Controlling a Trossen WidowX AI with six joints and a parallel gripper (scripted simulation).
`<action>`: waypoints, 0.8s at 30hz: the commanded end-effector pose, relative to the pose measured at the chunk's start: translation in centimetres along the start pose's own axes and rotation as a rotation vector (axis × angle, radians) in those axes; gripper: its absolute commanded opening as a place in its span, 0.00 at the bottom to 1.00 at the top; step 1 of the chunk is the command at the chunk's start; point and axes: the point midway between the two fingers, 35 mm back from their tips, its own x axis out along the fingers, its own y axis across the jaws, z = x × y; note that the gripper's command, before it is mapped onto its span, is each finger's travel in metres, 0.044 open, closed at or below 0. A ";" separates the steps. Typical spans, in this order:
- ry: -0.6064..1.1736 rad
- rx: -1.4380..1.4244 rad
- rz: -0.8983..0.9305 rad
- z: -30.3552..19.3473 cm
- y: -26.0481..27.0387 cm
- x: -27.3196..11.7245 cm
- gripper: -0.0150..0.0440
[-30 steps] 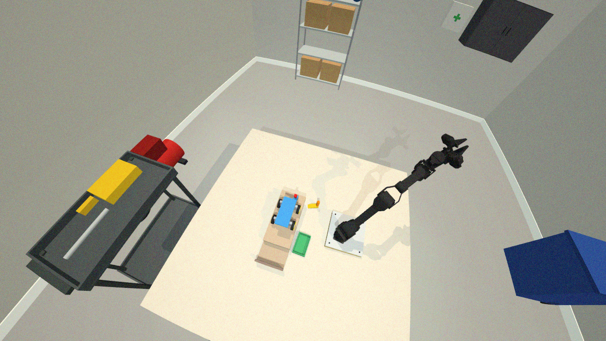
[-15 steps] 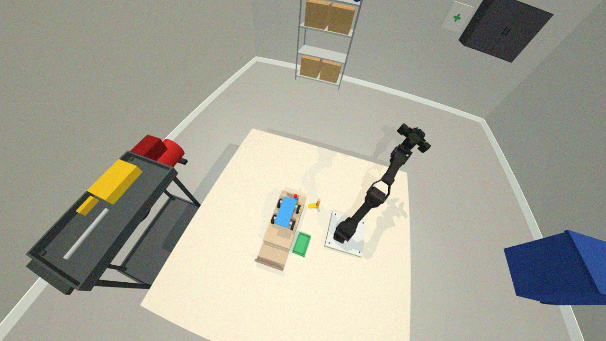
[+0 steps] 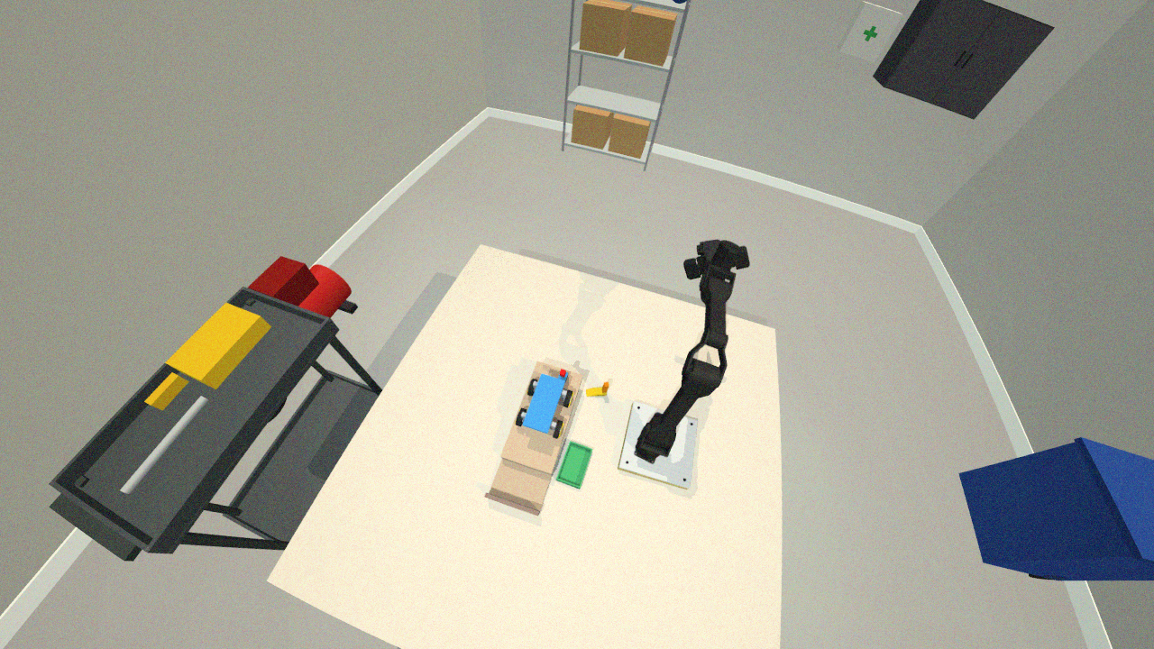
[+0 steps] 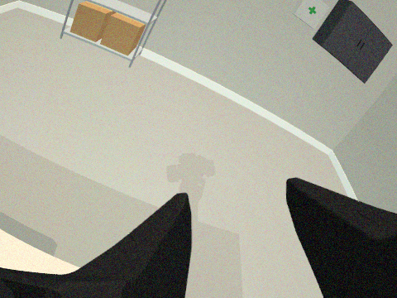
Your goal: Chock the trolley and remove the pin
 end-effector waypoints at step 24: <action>-0.324 -1.610 1.018 -5.4 28.4 -19.8 0.58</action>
